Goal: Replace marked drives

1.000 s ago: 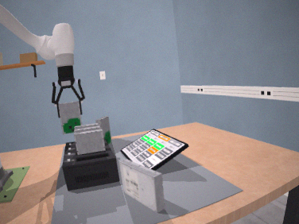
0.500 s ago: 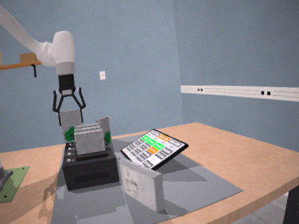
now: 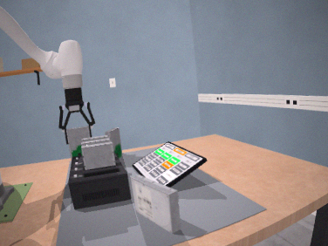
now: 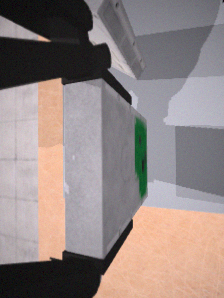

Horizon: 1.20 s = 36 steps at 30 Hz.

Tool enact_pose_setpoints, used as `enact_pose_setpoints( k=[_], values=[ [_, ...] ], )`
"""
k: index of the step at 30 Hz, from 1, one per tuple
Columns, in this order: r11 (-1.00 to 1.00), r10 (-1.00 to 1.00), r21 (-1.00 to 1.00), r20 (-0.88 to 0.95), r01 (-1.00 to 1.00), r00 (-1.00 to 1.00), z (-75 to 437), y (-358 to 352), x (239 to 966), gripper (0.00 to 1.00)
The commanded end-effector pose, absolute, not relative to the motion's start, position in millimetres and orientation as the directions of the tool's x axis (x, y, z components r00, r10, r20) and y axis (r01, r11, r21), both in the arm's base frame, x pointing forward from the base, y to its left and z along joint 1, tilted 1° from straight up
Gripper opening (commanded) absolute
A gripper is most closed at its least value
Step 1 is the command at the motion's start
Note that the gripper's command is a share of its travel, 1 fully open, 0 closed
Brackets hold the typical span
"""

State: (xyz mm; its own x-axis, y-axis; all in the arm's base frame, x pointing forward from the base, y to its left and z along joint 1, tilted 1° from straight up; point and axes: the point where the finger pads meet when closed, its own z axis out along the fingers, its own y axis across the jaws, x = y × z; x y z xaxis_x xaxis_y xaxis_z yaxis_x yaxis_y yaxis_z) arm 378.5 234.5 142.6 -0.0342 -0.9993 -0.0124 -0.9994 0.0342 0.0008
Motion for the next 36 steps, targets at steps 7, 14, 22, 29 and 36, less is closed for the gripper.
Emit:
enact_pose_setpoints(
  k=[7, 14, 22, 29, 36],
  values=[
    [0.034, -0.999, 0.0, -0.013, -0.999, -0.034, 134.0, 235.0, 378.9, 0.1],
    [0.034, -0.999, 0.0, -0.013, -0.999, -0.034, 132.8, 235.0, 378.9, 0.1],
    [0.034, -0.999, 0.0, -0.013, -0.999, -0.034, 132.7, 235.0, 378.9, 0.1],
    [0.034, -0.999, 0.0, -0.013, -0.999, -0.034, 132.7, 235.0, 378.9, 0.1],
    [0.034, -0.999, 0.0, -0.013, -0.999, -0.034, 132.7, 235.0, 378.9, 0.1]
  ],
)
